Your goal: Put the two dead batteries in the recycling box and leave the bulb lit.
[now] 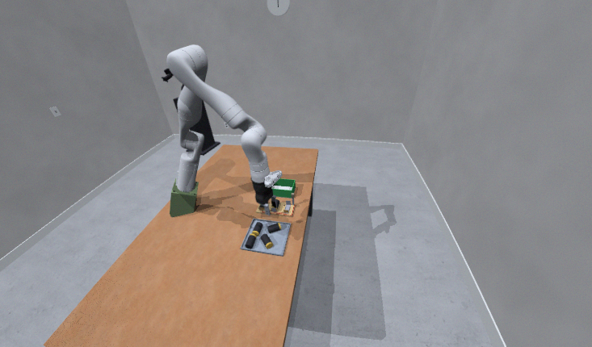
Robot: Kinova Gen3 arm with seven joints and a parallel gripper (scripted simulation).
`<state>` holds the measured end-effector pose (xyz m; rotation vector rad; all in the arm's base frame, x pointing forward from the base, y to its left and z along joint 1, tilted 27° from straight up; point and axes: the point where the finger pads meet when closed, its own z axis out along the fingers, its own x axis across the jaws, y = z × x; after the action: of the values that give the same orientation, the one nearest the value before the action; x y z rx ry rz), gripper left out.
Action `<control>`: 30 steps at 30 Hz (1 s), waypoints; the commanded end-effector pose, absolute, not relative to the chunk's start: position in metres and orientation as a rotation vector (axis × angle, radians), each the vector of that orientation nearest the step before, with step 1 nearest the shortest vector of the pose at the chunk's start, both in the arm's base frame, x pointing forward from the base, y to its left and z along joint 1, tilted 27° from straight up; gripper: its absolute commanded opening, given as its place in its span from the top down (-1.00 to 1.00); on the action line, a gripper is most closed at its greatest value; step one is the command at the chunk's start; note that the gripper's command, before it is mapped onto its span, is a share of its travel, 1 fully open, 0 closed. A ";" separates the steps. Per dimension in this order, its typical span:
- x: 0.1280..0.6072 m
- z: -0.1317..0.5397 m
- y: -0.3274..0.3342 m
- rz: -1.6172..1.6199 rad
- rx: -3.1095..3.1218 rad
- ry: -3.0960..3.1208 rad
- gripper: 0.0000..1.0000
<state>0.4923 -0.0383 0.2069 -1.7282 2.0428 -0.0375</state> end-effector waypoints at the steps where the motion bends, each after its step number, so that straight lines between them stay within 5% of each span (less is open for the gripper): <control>1: 0.492 0.206 -0.041 -0.044 -1.754 2.017 -0.81; 30: 0.492 0.206 -0.041 -0.160 -2.101 1.669 -0.81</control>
<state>0.4920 -0.0395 0.2066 -2.0957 1.6791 -0.1592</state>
